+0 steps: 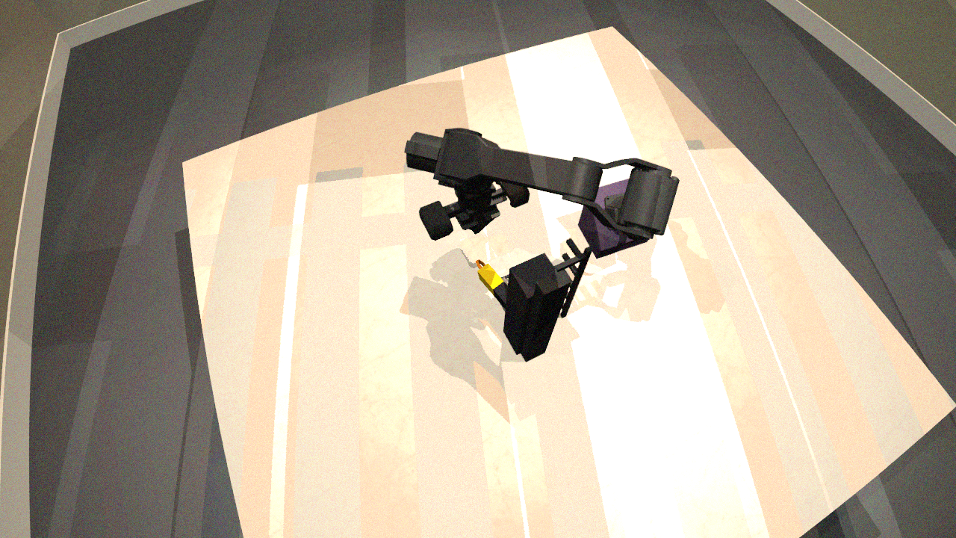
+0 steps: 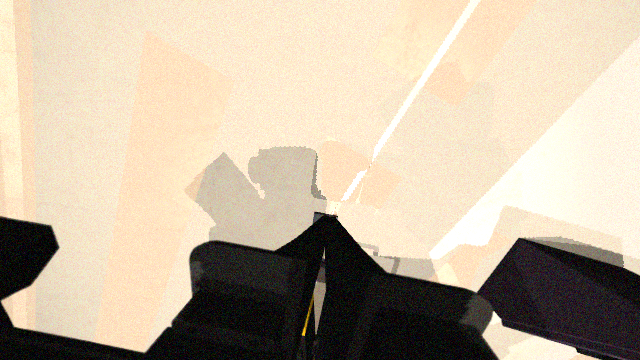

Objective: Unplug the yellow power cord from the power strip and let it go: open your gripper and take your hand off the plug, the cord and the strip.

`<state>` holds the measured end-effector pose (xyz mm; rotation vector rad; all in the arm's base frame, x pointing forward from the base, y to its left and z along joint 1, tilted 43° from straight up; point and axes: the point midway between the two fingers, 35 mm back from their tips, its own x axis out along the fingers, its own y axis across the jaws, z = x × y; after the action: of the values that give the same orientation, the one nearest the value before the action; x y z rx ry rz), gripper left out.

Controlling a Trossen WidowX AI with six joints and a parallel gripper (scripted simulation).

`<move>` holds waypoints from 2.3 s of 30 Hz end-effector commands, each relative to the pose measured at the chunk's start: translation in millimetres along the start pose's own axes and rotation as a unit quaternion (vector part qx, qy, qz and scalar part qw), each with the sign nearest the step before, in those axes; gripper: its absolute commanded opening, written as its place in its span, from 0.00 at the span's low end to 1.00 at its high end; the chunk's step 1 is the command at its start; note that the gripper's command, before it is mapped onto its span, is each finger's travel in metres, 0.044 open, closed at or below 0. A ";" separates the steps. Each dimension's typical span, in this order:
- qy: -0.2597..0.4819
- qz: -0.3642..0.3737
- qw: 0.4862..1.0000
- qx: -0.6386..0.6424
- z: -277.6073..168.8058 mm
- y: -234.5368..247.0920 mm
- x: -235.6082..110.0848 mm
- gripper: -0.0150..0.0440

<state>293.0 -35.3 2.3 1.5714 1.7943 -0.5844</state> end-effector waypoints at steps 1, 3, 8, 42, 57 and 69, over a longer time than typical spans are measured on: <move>-0.002 -0.001 1.000 -0.002 0.7 -0.5 -0.3 0.25; -0.002 -0.001 1.000 -0.002 0.7 -0.4 -0.4 0.25; -0.002 -0.001 1.000 -0.002 0.7 -0.4 -0.7 0.25; -0.002 -0.001 1.000 -0.002 0.7 -0.7 -0.4 0.25; 0.000 0.000 1.000 0.000 0.1 -0.2 -0.2 0.53; 0.000 0.000 1.000 0.000 0.1 -0.2 -0.2 0.88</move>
<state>292.9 -35.5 2.4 1.5723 1.7937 -0.5844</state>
